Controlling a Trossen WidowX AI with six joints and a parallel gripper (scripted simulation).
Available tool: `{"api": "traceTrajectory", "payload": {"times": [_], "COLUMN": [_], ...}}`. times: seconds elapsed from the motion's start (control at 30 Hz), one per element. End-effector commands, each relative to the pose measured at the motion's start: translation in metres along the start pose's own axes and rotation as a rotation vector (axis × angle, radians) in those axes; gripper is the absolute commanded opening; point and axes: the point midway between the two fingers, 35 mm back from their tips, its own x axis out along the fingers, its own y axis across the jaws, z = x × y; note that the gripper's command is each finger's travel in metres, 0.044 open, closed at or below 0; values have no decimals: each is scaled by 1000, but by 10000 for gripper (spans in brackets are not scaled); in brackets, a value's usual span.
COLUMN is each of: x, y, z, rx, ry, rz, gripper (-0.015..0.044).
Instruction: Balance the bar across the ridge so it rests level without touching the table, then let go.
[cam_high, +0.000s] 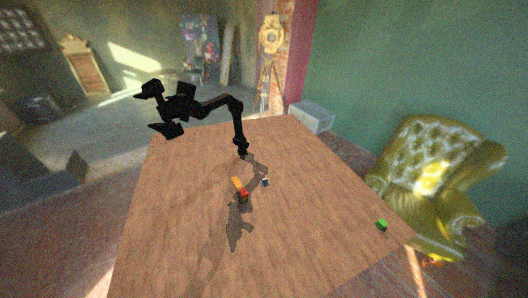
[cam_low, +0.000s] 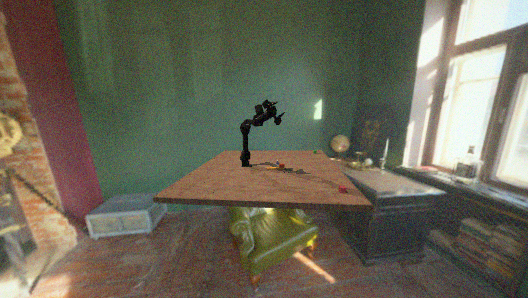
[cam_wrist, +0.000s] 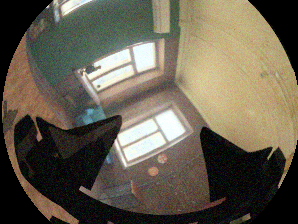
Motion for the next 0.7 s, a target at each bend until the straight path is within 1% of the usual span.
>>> {"api": "traceTrajectory", "payload": {"times": [0.0,0.07,0.1,0.67], "x": [0,1,1,-4], "y": [1,7,12,97], "z": [0,-1,-2,-12], "rx": [6,57,95,711], "ry": [2,14,24,252], "rz": [2,20,33,219], "gripper": [374,321,315,315]}}
